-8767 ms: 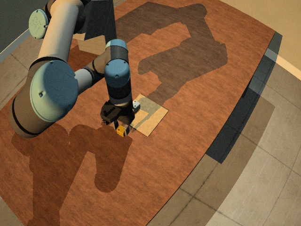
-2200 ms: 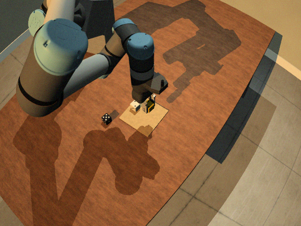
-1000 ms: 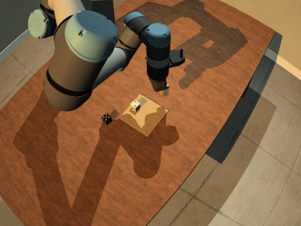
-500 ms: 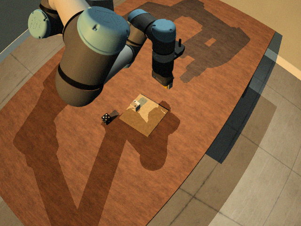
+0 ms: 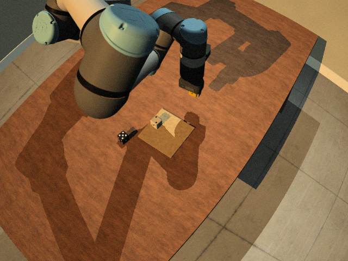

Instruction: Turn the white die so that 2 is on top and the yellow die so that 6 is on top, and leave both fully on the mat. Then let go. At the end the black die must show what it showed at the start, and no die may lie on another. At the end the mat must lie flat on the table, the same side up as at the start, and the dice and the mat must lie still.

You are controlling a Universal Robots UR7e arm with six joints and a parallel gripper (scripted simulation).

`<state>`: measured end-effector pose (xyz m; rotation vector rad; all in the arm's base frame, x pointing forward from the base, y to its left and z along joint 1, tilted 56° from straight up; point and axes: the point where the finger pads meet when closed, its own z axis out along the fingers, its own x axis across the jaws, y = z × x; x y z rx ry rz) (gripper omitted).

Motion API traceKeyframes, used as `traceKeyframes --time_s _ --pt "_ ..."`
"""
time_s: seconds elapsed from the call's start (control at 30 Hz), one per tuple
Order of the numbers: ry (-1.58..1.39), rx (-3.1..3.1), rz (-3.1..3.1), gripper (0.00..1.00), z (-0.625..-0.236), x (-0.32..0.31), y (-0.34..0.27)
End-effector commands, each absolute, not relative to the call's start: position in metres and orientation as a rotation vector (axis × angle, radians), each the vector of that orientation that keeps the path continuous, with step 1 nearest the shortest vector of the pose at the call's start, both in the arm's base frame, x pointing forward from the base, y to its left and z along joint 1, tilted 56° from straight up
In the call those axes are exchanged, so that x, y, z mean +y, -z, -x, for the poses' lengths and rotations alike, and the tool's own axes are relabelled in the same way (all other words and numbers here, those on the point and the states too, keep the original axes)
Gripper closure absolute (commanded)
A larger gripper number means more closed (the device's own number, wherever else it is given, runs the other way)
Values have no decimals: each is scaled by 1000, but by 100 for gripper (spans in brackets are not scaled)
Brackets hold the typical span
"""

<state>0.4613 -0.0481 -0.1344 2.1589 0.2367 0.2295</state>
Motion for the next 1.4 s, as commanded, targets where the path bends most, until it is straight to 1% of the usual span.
traceKeyframes --time_s 0.0,0.93,1.37 --pt "-197 303 -2147 43 -460 -46 138" --pt "-161 362 -2211 43 -458 -44 140" --pt "-98 422 -2615 43 -459 -45 139"
